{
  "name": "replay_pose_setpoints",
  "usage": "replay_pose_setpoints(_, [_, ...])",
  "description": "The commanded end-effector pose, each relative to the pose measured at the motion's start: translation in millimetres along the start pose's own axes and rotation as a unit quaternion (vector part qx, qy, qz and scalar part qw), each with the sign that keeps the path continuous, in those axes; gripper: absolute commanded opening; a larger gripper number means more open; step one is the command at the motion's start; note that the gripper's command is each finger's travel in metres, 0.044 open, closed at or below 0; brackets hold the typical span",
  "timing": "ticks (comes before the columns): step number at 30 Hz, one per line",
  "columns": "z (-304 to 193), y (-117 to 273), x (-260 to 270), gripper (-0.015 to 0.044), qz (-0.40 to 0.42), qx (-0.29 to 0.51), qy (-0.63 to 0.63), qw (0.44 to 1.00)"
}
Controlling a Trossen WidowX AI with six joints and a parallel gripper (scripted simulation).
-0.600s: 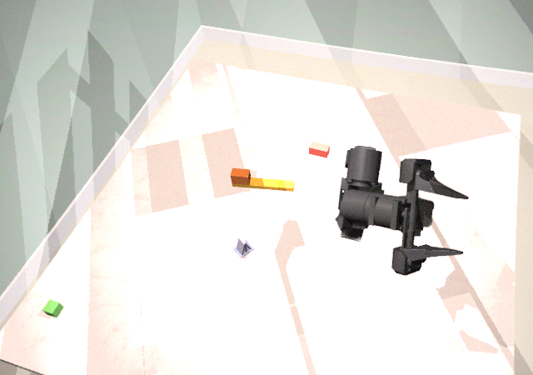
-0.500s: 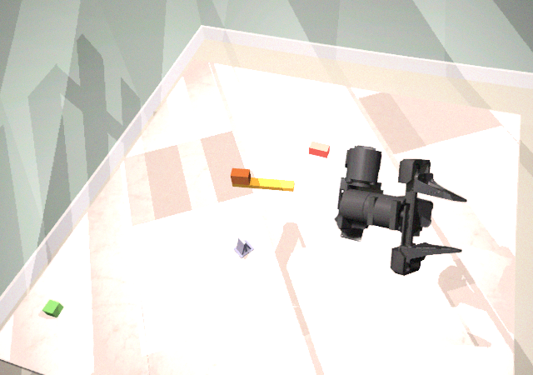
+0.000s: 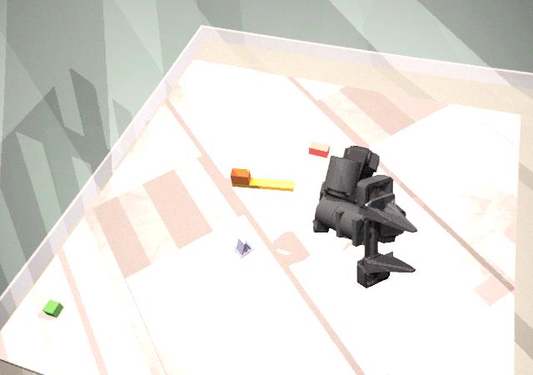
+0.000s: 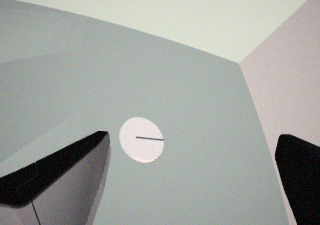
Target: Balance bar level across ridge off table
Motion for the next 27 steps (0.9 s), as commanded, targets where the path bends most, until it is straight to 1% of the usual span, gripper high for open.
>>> replay_pose_setpoints(1, [-8.5,4.9,3.8,0.0315,0.006,0.019,-0.032,0.999])
replay_pose_setpoints(7, [-39.9,25.1,16.6,0.0315,0.025,0.080,-0.129,0.988])
replay_pose_setpoints(14, [-79.3,58.5,31.4,0.0315,0.032,0.168,-0.253,0.952])
replay_pose_setpoints(21, [-116.2,99.7,43.1,0.0315,0.016,0.259,-0.364,0.894])
replay_pose_setpoints(27, [-143.5,138.9,53.3,0.0315,-0.015,0.332,-0.453,0.827])
Point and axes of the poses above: the point midway between the two fingers, 35 mm back from their tips, its own y axis back along the fingers, its own x axis across the jaws, z = x × y, the point moved 1 cm from there along y, back along the fingers, and after that the axes turned 5 degrees about -y, right-handed, at the moved point
